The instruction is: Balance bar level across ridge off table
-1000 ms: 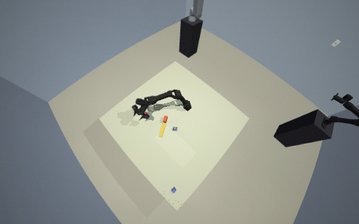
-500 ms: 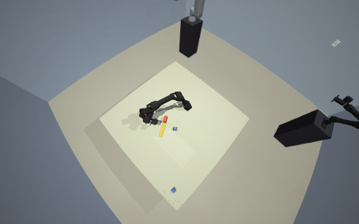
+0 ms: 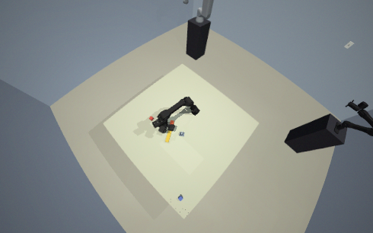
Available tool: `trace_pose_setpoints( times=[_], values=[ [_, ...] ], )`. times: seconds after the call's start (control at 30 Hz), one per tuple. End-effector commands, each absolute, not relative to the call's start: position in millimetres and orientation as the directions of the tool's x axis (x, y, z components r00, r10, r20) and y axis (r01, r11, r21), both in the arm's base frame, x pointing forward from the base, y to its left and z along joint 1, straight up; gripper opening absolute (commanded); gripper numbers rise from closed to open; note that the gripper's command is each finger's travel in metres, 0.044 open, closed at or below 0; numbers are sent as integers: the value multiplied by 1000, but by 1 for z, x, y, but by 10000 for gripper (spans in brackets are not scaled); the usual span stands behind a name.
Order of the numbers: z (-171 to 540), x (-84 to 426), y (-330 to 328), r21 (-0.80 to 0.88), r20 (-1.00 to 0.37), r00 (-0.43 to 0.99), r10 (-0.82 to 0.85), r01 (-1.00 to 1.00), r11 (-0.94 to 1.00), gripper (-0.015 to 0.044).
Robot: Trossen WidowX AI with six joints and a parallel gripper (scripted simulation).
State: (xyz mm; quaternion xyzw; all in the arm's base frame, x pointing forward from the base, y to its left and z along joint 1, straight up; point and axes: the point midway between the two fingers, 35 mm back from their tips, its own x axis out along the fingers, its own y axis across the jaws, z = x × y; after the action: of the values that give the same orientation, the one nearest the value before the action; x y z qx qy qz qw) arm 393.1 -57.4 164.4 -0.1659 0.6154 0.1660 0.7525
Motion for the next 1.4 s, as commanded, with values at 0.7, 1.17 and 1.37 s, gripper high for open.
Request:
trace_pose_setpoints(
  times=[0.7, 1.17, 1.37],
  values=[
    [93, 363, -35, -18, -1000, 30, -3, -511, 859, 315],
    [72, 362, -34, -18, -1000, 30, -3, -511, 859, 315],
    [62, 362, -35, -18, -1000, 30, -3, -511, 859, 315]
  ],
)
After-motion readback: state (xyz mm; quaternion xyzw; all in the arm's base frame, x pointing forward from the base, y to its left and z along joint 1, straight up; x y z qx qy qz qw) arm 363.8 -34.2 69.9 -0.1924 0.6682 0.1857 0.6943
